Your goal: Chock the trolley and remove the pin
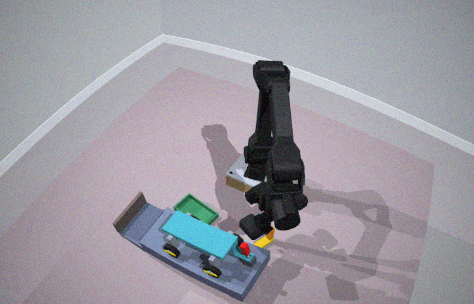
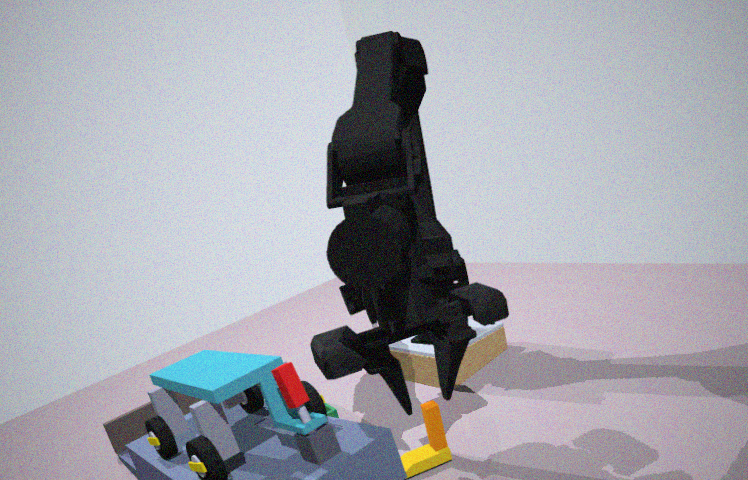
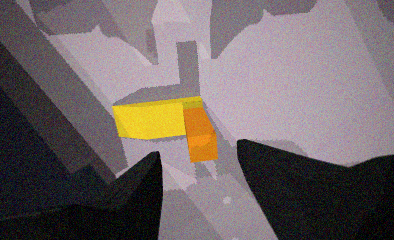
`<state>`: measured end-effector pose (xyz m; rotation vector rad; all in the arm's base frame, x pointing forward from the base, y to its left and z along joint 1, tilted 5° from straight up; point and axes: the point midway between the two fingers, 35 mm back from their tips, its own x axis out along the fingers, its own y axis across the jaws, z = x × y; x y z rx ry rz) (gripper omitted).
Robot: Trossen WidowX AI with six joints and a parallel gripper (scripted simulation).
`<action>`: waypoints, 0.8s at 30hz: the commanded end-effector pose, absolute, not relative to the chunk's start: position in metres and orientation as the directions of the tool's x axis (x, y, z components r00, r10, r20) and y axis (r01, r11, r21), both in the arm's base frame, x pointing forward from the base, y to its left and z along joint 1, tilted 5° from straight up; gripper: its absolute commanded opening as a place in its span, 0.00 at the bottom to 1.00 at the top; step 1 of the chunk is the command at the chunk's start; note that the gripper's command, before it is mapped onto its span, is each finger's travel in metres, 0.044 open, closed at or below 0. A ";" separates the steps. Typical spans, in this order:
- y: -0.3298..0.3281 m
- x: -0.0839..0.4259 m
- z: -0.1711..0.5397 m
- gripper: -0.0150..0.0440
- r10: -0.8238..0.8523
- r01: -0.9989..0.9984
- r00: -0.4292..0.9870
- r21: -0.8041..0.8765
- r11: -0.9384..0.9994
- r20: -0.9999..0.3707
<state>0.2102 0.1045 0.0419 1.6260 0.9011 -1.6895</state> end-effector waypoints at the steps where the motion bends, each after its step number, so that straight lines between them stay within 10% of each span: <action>1: 0.104 0.207 0.034 0.58 0.022 0.812 -0.064 -0.065 -0.580 -0.998; 24: 0.105 0.206 0.011 0.58 0.022 0.812 -0.065 -0.065 -0.580 -0.998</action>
